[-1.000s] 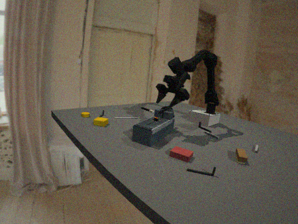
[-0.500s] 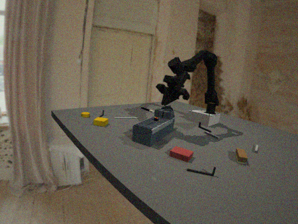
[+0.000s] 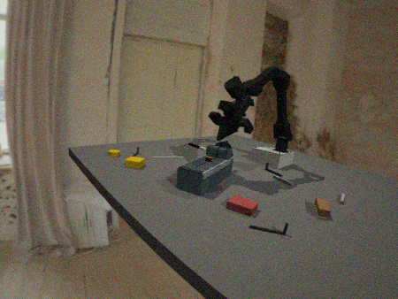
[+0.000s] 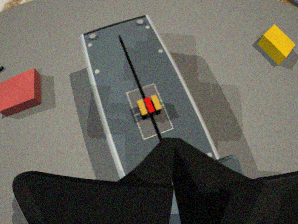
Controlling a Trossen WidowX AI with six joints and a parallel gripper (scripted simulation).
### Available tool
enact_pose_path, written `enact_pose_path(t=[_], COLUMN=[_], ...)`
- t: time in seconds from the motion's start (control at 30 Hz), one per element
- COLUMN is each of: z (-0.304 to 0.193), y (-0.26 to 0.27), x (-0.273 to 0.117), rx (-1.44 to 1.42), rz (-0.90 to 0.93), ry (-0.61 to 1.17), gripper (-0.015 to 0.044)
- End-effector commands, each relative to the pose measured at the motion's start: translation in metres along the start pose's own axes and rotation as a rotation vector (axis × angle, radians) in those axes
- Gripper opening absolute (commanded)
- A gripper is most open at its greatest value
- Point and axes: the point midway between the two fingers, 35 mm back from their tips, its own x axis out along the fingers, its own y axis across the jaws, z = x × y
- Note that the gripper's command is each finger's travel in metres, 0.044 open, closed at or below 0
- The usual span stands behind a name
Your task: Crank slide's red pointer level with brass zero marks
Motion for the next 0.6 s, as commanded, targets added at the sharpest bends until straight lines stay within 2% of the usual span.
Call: enact_pose_path(t=[0.0,0.03,0.57], z=[0.0,0.0,0.0], y=[0.0,0.0,0.0], x=[0.0,0.0,0.0], rx=[0.0,0.0,0.0], rz=[0.0,0.0,0.0], ry=[0.0,0.0,0.0], gripper=[0.0,0.0,0.042])
